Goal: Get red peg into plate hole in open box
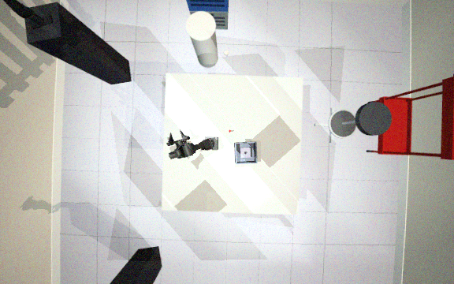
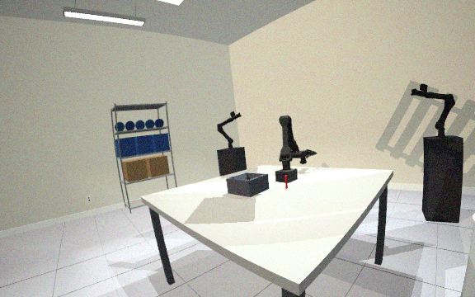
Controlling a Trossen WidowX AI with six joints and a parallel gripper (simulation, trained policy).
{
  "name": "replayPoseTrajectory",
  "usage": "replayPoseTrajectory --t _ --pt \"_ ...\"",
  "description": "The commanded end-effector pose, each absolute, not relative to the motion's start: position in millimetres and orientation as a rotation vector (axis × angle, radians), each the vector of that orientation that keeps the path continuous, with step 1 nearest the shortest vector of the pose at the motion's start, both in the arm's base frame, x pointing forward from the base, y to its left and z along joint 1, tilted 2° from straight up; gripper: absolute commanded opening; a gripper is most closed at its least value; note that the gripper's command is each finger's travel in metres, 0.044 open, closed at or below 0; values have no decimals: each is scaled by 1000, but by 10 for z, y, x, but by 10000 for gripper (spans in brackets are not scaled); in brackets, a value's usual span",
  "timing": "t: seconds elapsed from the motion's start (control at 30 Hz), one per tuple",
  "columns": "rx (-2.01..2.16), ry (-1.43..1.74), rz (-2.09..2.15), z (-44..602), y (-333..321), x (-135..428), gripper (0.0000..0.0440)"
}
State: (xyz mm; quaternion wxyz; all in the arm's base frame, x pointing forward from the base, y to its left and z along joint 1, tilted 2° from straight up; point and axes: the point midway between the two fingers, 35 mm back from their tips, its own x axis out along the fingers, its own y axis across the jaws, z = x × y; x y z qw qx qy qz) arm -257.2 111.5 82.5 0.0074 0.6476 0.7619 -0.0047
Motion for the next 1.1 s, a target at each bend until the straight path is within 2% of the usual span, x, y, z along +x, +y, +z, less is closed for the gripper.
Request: replayPoseTrajectory --t 0.0,0.1,0.57,1.07 --pt "2003 2397 -38 817 1077 -2592 413" --pt "1897 2463 -103 783 885 -2659 427" --pt "1391 2723 -577 721 -208 -2775 440" --pt "799 2666 -1047 708 -1480 -2356 440"
